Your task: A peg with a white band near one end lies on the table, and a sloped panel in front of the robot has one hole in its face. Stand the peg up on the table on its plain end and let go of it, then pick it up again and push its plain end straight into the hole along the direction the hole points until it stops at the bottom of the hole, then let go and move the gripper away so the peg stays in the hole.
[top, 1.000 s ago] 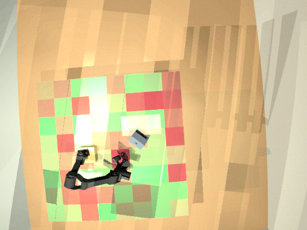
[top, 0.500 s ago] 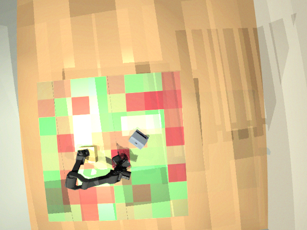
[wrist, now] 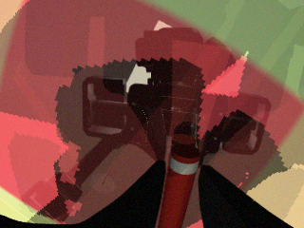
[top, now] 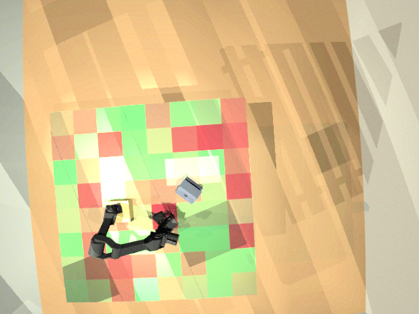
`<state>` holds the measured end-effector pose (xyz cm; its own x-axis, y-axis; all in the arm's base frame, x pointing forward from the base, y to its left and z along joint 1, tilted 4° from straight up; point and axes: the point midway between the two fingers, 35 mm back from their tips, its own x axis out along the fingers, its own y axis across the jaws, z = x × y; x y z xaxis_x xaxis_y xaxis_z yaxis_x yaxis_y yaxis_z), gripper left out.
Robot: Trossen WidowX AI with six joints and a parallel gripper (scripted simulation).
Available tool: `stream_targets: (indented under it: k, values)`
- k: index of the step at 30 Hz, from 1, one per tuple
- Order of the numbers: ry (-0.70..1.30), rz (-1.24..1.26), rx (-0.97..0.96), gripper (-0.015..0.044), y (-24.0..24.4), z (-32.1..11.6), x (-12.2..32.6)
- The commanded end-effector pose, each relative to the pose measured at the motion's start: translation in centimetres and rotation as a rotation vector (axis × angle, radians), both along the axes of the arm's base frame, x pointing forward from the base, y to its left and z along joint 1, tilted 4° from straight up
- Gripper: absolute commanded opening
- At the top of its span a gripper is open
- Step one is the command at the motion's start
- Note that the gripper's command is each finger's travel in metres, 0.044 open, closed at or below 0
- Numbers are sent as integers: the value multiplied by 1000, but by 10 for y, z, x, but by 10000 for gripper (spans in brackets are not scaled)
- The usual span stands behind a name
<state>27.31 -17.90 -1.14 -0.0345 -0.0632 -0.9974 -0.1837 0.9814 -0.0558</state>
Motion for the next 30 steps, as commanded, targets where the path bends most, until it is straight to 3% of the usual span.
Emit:
stream_targets:
  k: [1, 5, 30]
  values:
    - [-2, 4, 2, 70, 0, 0, 0]
    - [-2, 4, 2, 49, 0, 0, 0]
    - [-176, 10, 33, 49, -1, 12, -7]
